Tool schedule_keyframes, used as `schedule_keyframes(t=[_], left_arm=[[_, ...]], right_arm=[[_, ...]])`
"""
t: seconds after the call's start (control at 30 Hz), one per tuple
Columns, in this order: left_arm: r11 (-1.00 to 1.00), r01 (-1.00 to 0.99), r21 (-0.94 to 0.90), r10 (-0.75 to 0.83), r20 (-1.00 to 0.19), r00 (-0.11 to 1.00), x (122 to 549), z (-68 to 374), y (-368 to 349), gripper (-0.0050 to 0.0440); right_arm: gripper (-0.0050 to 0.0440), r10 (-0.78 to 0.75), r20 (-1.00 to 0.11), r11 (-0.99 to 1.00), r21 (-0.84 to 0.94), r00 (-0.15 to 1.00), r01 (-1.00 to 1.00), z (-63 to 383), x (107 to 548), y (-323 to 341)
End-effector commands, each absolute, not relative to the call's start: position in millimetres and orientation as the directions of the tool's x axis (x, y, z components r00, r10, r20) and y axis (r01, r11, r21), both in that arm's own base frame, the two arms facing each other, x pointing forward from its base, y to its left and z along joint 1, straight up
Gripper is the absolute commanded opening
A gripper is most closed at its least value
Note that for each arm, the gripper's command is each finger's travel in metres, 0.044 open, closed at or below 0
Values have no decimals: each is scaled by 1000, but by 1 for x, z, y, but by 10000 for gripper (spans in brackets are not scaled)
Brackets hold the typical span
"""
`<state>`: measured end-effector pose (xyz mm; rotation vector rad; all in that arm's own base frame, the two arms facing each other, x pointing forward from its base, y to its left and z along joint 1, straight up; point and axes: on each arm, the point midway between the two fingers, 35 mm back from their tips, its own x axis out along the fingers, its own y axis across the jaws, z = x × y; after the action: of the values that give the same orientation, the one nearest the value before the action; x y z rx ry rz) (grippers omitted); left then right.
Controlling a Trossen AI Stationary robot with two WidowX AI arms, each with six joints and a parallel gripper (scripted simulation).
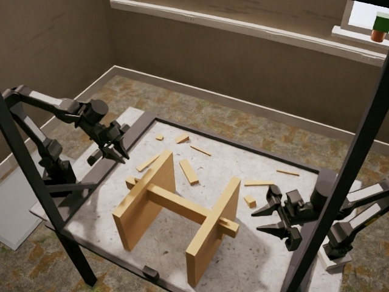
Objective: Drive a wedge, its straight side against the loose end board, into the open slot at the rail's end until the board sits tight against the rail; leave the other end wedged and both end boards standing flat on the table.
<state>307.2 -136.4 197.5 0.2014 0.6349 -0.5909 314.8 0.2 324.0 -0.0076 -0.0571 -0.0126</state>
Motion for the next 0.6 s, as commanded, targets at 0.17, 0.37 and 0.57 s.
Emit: schedule_keyframes(t=[0.17,0.37,0.57], left_arm=[[817,577,13,-462,-584,668,280,238,-116,96],[817,576,1,-456,-610,648,284,215,-119,96],[817,576,0,-456,-609,648,283,217,-119,96]], right_arm=[[200,-11,80,1000,-9,997,12,335,314,1],[200,-11,80,1000,-9,997,12,335,314,1],[200,-11,80,1000,-9,997,12,335,314,1]])
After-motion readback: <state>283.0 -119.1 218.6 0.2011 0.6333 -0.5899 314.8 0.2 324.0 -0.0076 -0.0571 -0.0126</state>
